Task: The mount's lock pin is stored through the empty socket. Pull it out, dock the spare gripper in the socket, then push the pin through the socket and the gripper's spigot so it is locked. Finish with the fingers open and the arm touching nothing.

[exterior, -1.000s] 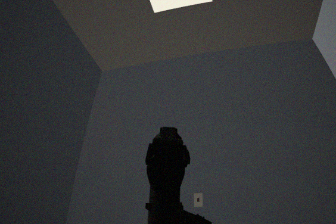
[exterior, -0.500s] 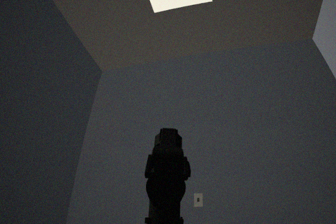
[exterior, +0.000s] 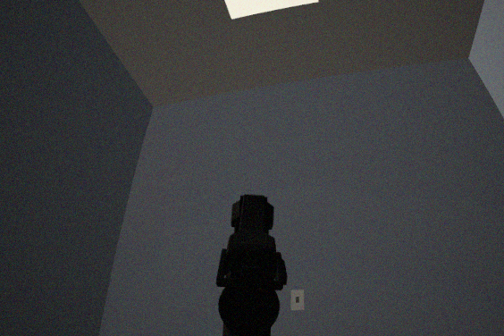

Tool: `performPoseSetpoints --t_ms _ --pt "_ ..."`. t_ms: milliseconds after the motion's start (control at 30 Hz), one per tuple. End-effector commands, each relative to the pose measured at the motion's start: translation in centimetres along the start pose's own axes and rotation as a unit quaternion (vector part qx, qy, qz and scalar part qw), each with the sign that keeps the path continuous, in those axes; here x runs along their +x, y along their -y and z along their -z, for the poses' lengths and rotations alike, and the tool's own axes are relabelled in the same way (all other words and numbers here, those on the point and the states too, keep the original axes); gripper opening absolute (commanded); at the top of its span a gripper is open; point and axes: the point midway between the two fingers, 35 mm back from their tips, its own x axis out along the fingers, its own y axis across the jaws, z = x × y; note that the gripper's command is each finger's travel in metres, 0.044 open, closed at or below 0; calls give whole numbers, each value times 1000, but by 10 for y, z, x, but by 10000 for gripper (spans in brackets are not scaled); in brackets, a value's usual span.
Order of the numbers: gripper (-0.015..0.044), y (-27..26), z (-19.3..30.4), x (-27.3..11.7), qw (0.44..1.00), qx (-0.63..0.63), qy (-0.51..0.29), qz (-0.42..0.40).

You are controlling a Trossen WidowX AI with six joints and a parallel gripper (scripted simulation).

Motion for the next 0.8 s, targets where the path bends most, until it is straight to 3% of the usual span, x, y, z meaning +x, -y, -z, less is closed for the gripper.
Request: performPoseSetpoints --t_ms 0,233,600,767 --pt "300 -3 0 6 1000 2 1 -7" --pt "300 -3 0 6 1000 2 1 -7" --pt "11 -3 0 6 1000 2 1 -7" --pt "0 -2 0 6 1000 2 1 -7"
